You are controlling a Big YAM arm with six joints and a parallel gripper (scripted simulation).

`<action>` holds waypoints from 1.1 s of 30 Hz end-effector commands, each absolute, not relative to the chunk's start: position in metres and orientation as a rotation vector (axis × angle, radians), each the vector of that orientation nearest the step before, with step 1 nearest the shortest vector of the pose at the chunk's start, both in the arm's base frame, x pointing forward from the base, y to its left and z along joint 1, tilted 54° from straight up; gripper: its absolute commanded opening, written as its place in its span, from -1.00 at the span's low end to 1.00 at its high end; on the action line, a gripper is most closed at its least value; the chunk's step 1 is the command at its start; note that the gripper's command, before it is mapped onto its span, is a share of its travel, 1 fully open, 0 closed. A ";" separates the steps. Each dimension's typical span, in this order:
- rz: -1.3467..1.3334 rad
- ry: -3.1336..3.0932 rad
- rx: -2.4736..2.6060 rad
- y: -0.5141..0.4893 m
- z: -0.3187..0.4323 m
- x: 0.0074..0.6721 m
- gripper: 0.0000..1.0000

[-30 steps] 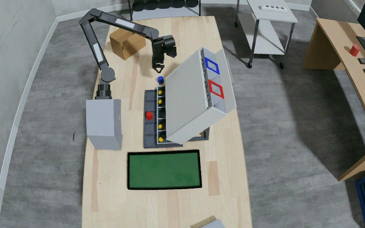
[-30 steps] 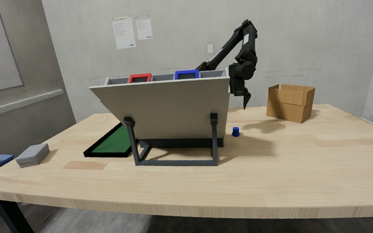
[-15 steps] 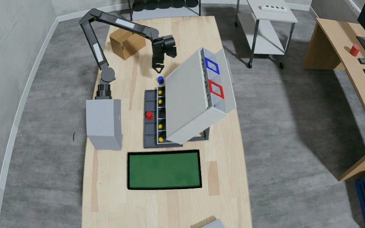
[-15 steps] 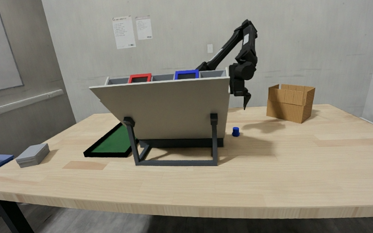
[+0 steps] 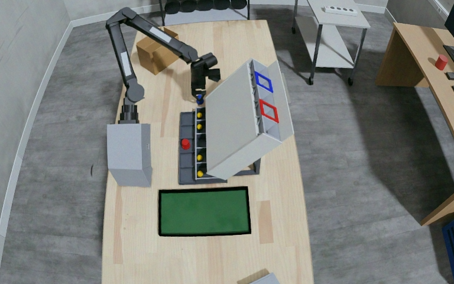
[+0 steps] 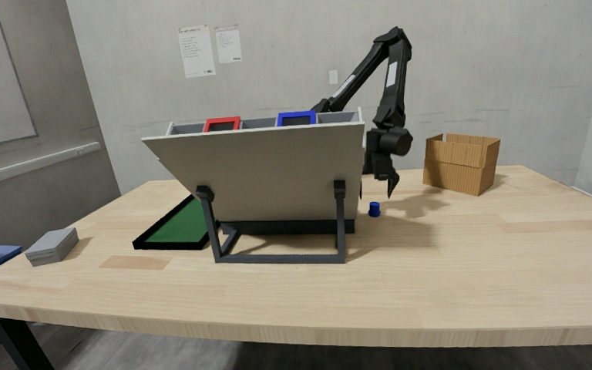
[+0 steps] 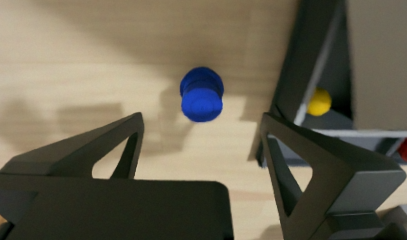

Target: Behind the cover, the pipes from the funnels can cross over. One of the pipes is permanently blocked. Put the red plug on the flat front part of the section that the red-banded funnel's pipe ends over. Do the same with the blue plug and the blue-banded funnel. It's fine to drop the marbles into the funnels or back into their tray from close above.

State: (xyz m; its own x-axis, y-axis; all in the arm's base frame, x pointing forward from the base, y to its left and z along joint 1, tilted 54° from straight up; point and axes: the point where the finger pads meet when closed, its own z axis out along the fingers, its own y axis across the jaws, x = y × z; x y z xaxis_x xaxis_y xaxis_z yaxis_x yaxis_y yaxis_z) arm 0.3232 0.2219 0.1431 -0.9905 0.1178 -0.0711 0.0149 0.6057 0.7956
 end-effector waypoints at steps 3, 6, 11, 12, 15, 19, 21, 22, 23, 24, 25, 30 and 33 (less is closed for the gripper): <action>1.358 2.695 0.168 0.231 0.142 0.330 0.73; 1.353 2.693 0.154 0.231 0.142 0.330 0.73; 1.345 2.690 0.130 0.231 0.142 0.329 0.73; 1.344 2.689 0.126 0.230 0.142 0.329 0.73; 1.339 2.687 0.112 0.230 0.142 0.329 0.73; 1.337 2.687 0.109 0.232 0.141 0.329 0.73; 1.338 2.688 0.114 0.235 0.139 0.330 0.73; 1.338 2.689 0.116 0.236 0.138 0.330 0.73; 1.338 2.689 0.119 0.237 0.137 0.330 0.73; 1.339 2.690 0.121 0.239 0.136 0.330 0.73; 1.339 2.691 0.123 0.240 0.135 0.331 0.73; 1.340 2.694 0.135 0.247 0.130 0.332 0.73; 1.341 2.696 0.142 0.251 0.126 0.333 0.73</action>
